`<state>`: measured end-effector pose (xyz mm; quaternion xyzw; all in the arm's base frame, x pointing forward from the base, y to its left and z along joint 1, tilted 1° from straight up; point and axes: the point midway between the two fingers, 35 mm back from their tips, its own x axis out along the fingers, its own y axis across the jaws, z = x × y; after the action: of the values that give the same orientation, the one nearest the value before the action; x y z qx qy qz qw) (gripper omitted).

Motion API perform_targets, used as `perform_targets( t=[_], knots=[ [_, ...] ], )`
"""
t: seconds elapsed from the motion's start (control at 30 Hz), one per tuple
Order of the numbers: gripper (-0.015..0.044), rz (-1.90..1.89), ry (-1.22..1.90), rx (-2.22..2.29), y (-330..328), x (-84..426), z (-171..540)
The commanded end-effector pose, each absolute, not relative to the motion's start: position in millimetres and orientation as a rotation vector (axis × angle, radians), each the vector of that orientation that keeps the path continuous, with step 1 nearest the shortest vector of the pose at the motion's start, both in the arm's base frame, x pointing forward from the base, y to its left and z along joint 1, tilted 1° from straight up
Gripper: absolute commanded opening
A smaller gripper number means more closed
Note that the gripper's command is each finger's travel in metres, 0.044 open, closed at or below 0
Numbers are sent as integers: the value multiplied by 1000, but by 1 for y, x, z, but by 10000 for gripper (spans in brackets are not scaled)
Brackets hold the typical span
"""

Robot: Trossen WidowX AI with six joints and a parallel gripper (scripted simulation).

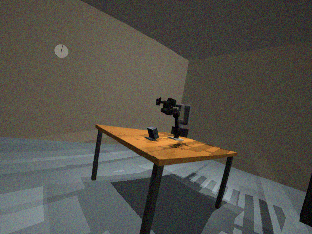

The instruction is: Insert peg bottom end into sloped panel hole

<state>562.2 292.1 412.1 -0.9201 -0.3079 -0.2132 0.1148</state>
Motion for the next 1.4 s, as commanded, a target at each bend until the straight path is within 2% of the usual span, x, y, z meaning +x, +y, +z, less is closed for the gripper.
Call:
perform_targets(
  t=[0.0,0.03,0.73,1.37],
  knots=[
    [426,-618,-900,-2696,291,563,412],
    [440,-596,-894,-2692,289,564,410],
    [440,131,-469,-2395,176,608,331],
    [440,474,79,-1931,61,592,255]
  ],
)
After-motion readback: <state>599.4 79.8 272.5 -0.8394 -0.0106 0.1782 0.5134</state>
